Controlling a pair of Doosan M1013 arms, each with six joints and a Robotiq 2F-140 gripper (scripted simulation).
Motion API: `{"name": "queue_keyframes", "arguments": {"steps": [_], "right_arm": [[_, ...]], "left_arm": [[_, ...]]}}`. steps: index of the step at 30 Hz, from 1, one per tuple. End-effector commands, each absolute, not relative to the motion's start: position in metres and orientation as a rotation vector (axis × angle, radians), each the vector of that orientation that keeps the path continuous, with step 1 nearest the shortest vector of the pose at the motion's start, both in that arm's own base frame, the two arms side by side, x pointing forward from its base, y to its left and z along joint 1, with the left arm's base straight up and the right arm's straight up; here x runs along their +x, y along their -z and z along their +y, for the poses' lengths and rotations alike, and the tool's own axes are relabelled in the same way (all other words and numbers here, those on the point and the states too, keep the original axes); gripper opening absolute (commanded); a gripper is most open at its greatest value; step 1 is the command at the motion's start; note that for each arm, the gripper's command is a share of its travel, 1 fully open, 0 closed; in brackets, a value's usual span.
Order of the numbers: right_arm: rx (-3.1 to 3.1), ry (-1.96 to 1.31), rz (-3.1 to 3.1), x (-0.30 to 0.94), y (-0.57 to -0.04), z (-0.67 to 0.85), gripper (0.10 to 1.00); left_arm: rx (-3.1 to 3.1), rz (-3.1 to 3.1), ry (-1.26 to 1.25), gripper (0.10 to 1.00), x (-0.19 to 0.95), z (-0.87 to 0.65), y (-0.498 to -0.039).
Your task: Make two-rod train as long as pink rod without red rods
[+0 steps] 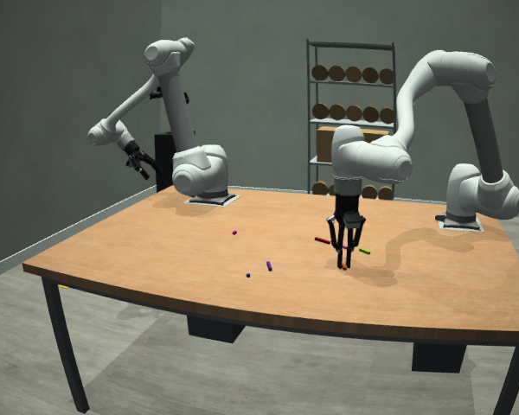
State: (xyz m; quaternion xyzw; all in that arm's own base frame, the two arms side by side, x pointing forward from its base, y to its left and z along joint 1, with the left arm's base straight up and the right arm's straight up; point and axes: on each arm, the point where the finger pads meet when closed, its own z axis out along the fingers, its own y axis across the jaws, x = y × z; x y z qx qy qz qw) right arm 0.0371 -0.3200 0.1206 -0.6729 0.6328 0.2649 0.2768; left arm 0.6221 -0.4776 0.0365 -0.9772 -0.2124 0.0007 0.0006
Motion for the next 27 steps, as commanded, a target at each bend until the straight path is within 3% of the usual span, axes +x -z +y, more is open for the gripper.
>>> {"name": "queue_keyframes", "arguments": {"steps": [1, 18, 27], "right_arm": [[-1.808, -0.71, 1.7, 0.037, -0.121, -0.32, 1.0], [-1.808, -0.71, 1.7, 0.037, -0.121, -0.32, 1.0], [-1.808, -0.71, 1.7, 0.037, -0.121, -0.32, 1.0]], "left_arm": [[-3.07, -0.667, 0.0, 0.231, 0.623, -0.478, -0.038], [-3.07, -0.667, 0.0, 0.231, 0.623, -0.478, -0.045], [-3.07, -0.667, 0.0, 0.231, 0.623, -0.478, -0.088]]}}
